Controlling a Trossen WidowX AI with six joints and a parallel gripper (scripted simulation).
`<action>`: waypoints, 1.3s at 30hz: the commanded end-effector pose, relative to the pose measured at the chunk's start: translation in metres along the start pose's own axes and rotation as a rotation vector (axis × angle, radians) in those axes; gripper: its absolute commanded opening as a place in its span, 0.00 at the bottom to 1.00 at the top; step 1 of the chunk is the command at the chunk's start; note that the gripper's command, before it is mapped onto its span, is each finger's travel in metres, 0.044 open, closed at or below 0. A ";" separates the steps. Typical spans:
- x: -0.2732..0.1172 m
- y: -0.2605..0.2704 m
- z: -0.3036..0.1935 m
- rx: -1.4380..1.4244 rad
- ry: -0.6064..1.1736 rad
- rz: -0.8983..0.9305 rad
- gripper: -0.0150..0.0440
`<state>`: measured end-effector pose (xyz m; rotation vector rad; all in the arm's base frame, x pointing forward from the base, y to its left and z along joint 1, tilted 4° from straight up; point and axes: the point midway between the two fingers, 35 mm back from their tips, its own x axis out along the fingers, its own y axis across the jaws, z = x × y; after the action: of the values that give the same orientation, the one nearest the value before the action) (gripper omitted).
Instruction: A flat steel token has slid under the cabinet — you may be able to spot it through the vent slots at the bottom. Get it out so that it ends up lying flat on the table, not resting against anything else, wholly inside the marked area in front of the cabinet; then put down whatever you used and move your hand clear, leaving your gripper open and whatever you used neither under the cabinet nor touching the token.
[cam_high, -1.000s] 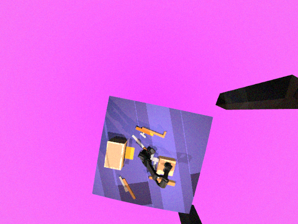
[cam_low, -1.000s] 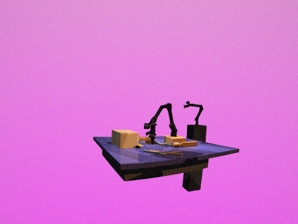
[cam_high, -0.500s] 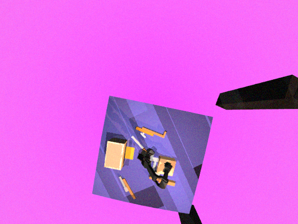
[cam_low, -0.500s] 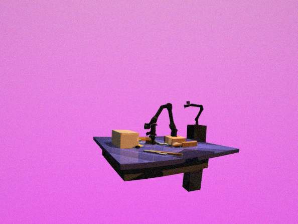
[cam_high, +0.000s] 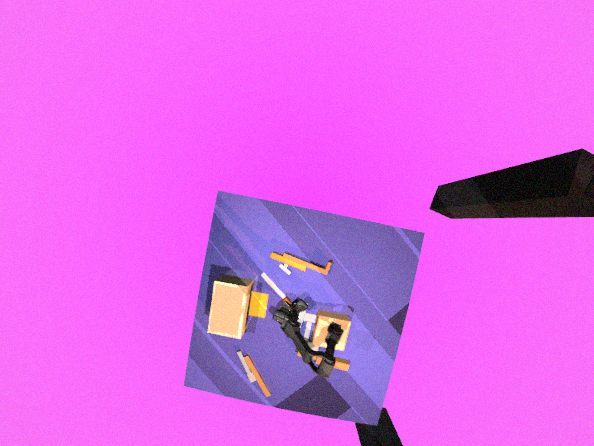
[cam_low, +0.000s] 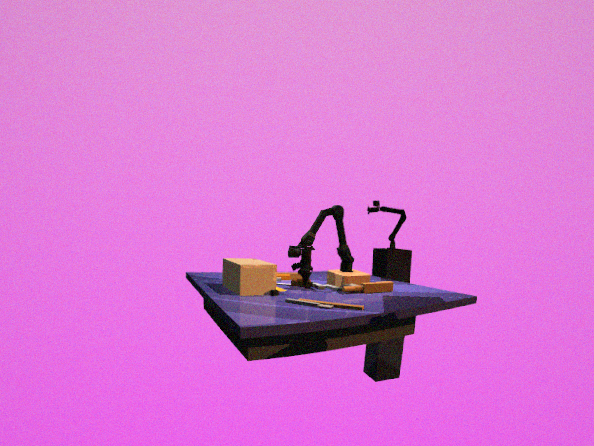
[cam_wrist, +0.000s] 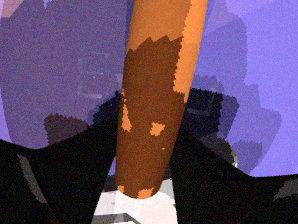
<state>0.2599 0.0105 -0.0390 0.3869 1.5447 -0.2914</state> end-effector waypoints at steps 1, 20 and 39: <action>-0.002 0.004 -0.003 -0.002 -0.003 0.005 0.25; -0.002 0.019 -0.015 -0.002 -0.002 0.006 0.25; -0.002 0.034 -0.026 -0.002 -0.001 0.007 0.25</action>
<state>0.2506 0.0489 -0.0367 0.3885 1.5461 -0.2895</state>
